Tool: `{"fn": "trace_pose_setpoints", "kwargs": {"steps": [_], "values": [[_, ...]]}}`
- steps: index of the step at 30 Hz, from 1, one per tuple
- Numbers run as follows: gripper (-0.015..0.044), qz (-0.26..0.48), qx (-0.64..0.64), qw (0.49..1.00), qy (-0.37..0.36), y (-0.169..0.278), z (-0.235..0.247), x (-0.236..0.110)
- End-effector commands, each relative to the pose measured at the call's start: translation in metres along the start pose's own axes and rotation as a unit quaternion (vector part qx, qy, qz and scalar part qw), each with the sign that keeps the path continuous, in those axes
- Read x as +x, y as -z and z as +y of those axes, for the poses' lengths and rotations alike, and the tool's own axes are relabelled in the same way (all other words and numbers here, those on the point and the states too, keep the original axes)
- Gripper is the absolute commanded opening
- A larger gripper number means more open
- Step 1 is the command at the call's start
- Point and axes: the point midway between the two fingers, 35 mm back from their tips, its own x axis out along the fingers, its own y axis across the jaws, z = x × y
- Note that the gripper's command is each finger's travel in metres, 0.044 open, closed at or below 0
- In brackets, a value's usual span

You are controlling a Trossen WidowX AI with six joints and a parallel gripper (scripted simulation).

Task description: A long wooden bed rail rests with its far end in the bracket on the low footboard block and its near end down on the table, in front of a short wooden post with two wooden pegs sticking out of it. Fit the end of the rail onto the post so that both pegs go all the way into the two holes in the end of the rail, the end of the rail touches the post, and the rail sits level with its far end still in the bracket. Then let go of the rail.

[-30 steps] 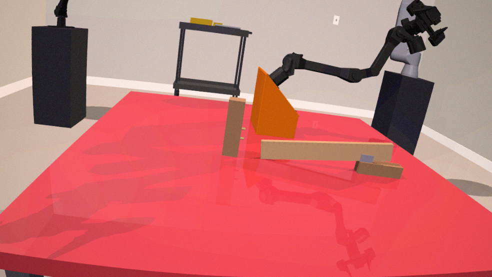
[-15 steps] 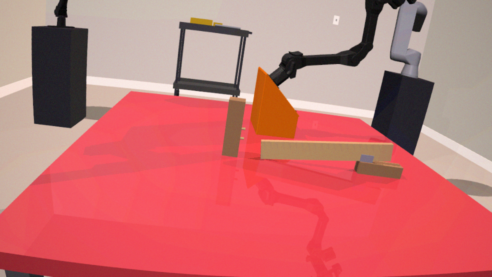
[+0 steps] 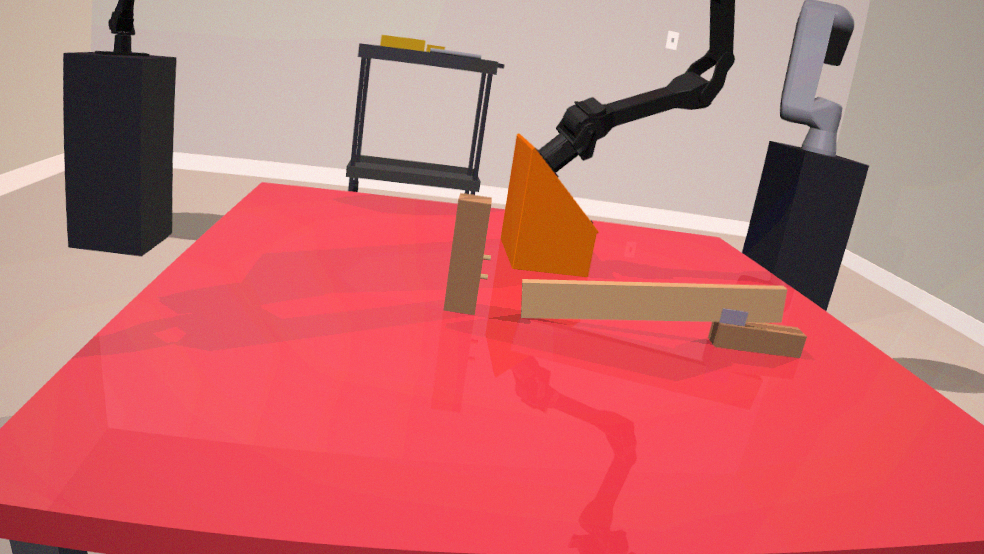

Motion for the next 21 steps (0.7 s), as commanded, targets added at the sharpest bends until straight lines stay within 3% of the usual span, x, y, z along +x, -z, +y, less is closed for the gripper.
{"fn": "trace_pose_setpoints", "kwargs": {"steps": [1,10,21], "values": [[0.044,0.022,0.007,1.0,-0.001,0.039,-0.039,0.021],[0.044,0.112,0.007,0.993,-0.027,0.165,-0.087,0.079],[0.044,0.24,0.001,0.966,-0.094,0.322,-0.076,0.117]]}}
